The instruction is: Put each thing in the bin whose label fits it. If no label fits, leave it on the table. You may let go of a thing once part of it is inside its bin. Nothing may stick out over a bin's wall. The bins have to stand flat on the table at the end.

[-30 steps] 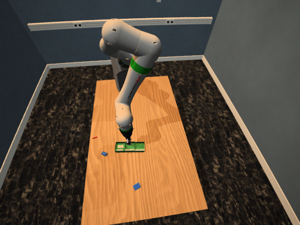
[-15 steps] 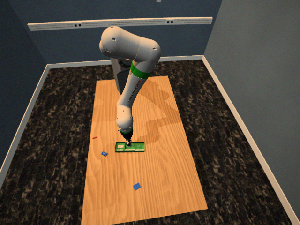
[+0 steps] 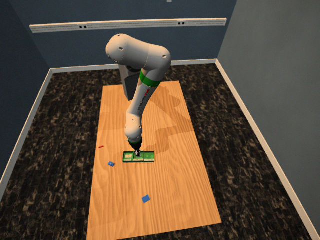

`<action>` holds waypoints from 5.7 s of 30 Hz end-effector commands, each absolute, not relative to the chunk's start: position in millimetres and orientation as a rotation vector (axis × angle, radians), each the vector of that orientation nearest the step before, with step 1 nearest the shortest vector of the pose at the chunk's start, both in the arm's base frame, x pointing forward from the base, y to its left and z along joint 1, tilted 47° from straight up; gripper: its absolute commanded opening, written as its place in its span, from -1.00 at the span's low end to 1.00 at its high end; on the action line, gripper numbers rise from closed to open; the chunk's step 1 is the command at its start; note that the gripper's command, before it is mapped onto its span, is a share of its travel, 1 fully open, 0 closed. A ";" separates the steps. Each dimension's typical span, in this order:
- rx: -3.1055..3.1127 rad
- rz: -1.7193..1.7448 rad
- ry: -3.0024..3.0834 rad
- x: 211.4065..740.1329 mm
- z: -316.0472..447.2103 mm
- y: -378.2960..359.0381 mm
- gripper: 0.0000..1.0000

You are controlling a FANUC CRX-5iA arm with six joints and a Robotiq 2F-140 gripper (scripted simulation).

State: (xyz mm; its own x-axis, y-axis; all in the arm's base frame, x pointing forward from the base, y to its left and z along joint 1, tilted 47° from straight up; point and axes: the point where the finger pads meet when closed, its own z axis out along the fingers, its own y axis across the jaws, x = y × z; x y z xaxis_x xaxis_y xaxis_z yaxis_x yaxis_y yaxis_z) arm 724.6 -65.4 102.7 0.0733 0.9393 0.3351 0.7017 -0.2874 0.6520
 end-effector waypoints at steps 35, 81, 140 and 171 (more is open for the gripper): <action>2.037 1.042 1.638 715.0 111.7 -67.6 -0.48; 2.474 1.177 1.195 704.5 118.1 -230.2 -0.35; 2.474 1.177 1.195 749.5 73.8 -288.2 -0.35; 2.474 1.177 1.195 764.6 59.0 -284.0 -0.56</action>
